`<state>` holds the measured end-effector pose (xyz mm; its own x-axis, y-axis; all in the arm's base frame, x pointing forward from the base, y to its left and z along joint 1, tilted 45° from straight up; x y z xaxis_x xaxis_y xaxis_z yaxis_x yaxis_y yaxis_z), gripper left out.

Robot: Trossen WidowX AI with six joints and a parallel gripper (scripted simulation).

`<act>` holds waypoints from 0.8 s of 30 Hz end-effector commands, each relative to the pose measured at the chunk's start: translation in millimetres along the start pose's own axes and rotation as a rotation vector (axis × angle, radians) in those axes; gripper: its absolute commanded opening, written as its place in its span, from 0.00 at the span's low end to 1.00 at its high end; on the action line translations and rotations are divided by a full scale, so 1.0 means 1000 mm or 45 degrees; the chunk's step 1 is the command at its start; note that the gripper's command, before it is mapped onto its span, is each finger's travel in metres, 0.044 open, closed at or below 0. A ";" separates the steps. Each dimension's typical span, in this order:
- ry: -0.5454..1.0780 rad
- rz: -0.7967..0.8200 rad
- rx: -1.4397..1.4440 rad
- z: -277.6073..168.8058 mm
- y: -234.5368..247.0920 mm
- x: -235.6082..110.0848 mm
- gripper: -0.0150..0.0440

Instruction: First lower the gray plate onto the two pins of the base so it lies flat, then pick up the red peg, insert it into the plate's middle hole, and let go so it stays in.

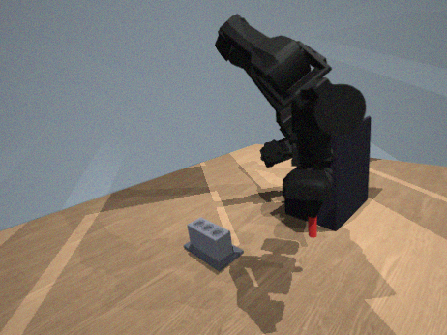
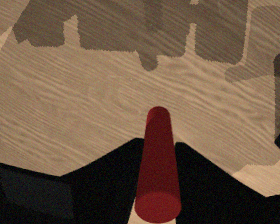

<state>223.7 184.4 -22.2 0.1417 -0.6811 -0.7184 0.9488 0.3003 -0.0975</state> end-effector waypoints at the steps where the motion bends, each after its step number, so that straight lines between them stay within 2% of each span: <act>1: 0.008 -0.003 0.007 0.000 0.001 -0.014 0.25; 2: 0.000 0.000 0.000 0.000 0.000 -0.003 0.25; 24: 0.029 0.005 -0.022 0.045 0.026 -0.007 0.25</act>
<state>252.5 171.1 4.2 0.1341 -0.6650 -0.7347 0.9438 0.3117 -0.1099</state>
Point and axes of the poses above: the point midway between the two fingers, 35 mm back from their tips, its own x axis out along the fingers, its own y axis across the jaws, z = x × y, the point moved 7 cm from there along -x, back along the fingers, and after that the axes turned 15 degrees about x, right-handed, at the moved point
